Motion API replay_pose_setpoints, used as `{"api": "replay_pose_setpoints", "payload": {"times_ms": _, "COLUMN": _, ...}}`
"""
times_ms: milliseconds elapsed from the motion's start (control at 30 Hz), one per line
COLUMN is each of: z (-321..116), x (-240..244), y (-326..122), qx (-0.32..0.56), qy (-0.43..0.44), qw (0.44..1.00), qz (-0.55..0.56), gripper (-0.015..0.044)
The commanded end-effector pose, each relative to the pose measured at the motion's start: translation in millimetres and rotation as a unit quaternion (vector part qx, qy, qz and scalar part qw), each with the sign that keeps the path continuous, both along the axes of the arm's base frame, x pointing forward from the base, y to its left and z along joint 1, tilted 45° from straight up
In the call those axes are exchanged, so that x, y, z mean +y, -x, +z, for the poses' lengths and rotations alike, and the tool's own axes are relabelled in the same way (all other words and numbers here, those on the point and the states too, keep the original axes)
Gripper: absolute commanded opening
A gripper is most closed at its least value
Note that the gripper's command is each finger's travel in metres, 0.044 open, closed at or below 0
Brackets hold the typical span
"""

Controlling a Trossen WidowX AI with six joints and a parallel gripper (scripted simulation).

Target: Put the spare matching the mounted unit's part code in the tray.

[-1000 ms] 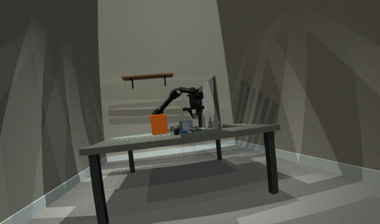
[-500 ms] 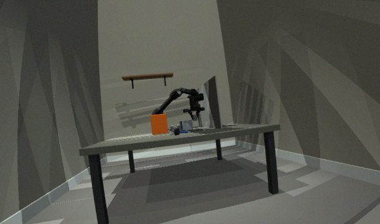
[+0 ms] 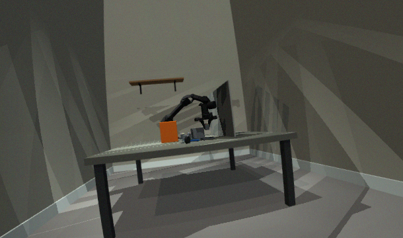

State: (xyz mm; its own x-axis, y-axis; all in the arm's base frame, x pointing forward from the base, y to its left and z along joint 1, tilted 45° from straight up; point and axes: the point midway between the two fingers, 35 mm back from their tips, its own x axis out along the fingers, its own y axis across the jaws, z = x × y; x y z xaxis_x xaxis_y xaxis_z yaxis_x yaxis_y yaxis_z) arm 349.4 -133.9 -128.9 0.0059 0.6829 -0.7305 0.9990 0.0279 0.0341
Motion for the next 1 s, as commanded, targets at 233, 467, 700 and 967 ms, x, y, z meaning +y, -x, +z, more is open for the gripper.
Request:
{"api": "replay_pose_setpoints", "payload": {"times_ms": 233, "z": -9, "x": 10, "y": 2, "qx": 0.004, "qy": -0.004, "qw": 1.0, "qz": -0.002, "gripper": 0.0}}
{"api": "replay_pose_setpoints", "payload": {"times_ms": 467, "z": -13, "x": 15, "y": 2, "qx": 0.004, "qy": -0.005, "qw": 1.0, "qz": -0.002, "gripper": 0.0}}
{"api": "replay_pose_setpoints", "payload": {"times_ms": 700, "z": -17, "x": 20, "y": 3, "qx": 0.004, "qy": -0.005, "qw": 1.0, "qz": -0.002, "gripper": 0.0}}
{"api": "replay_pose_setpoints", "payload": {"times_ms": 967, "z": -22, "x": 25, "y": 4, "qx": 0.004, "qy": -0.005, "qw": 1.0, "qz": -0.002, "gripper": 0.0}}
